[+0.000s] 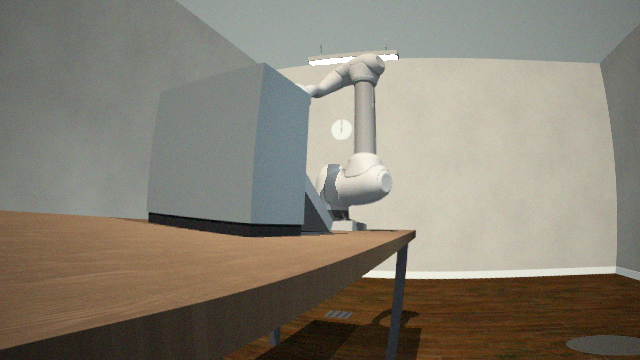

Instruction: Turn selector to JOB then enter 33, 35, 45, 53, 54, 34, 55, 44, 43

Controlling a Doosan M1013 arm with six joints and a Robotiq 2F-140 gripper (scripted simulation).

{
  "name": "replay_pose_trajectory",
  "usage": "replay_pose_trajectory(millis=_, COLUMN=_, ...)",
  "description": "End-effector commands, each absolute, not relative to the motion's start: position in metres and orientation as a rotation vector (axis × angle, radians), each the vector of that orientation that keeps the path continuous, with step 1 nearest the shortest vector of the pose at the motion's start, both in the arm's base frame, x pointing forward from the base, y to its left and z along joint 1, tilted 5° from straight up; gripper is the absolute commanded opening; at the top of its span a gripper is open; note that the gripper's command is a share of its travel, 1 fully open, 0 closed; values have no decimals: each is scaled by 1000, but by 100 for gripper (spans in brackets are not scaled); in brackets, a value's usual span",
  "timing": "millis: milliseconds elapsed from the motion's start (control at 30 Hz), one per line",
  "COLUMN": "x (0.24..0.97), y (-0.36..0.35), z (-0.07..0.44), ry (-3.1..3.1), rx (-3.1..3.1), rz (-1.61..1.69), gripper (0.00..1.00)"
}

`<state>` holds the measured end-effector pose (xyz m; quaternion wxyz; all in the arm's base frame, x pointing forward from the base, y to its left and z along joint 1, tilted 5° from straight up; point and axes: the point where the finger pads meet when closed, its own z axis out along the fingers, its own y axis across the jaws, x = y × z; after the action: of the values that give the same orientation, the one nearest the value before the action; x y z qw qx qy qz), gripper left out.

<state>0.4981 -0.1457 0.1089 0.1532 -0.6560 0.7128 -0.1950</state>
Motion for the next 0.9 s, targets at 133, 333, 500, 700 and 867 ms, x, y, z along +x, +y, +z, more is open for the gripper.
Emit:
replay_pose_trajectory(millis=133, x=491, y=-145, z=125, ry=2043, rx=-1879, rz=-568, gripper=33)
replay_pose_trajectory(millis=333, x=484, y=-144, z=138, ry=2043, rx=-1879, rz=-568, gripper=33)
replay_pose_trajectory(millis=500, x=481, y=-144, z=144, ry=2043, rx=-1879, rz=-568, gripper=33)
replay_pose_trajectory(millis=700, x=478, y=-143, z=150, ry=2043, rx=-1879, rz=-568, gripper=33)
replay_pose_trajectory(millis=867, x=477, y=-143, z=150, ry=2043, rx=-1879, rz=-568, gripper=0)
